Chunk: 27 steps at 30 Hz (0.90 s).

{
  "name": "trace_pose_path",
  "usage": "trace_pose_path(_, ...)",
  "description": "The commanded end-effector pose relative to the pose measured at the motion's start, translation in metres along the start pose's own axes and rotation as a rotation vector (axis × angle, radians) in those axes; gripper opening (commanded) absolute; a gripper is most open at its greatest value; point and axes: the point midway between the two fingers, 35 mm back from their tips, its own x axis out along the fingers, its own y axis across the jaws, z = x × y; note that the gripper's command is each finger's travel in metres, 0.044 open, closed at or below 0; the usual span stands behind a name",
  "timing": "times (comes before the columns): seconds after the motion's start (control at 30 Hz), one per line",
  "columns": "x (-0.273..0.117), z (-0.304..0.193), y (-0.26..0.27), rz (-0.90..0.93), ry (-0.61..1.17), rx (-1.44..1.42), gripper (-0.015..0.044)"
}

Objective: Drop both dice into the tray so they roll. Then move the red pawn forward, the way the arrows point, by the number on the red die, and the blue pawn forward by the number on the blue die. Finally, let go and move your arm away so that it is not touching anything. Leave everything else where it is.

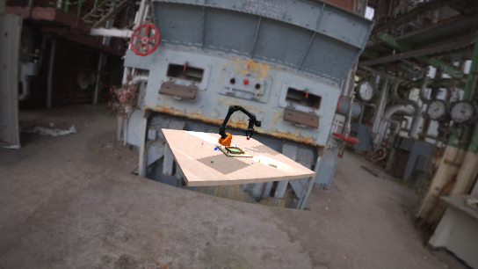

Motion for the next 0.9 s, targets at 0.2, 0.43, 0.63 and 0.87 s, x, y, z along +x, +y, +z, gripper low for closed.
trace_pose_path(0.2,-0.007,0.017,-0.006,0.012,0.011,-0.142,0.0000)
trace_pose_path(0.43,-0.006,0.038,-0.012,0.021,0.013,-0.331,0.0000)
trace_pose_path(0.63,-0.005,0.055,-0.018,0.028,0.012,-0.493,0.0000)
trace_pose_path(0.87,-0.002,0.075,-0.028,0.033,0.009,-0.675,0.0000)
